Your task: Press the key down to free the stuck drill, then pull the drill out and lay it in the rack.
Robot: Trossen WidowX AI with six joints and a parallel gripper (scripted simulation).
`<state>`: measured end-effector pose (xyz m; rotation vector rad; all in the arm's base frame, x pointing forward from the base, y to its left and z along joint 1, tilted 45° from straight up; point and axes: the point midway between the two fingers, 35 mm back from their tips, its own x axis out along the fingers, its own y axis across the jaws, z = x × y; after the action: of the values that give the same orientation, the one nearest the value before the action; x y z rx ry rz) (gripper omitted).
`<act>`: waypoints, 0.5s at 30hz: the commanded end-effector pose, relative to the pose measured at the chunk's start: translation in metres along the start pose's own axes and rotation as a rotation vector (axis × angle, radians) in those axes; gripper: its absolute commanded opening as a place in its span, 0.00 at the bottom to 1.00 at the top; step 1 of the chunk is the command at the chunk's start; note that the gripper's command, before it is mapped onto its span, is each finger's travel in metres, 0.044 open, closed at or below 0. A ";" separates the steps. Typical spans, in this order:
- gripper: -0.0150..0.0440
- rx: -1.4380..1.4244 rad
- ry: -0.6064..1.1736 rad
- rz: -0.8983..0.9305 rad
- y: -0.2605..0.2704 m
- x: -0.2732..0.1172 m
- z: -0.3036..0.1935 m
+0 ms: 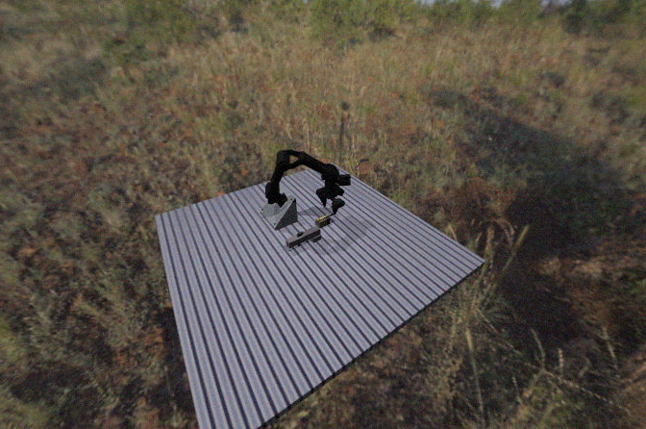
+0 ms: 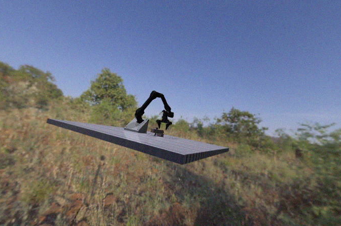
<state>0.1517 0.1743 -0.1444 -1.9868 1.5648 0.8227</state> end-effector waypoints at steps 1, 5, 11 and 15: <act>1.00 0.005 -0.011 -0.001 -0.002 -0.014 0.004; 1.00 0.025 -0.017 -0.001 -0.006 -0.007 0.001; 1.00 0.198 -0.103 0.011 -0.038 -0.009 -0.009; 1.00 0.333 -0.161 0.018 -0.063 -0.009 -0.020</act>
<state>0.1986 0.1835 -0.1293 -1.7099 1.5330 0.7094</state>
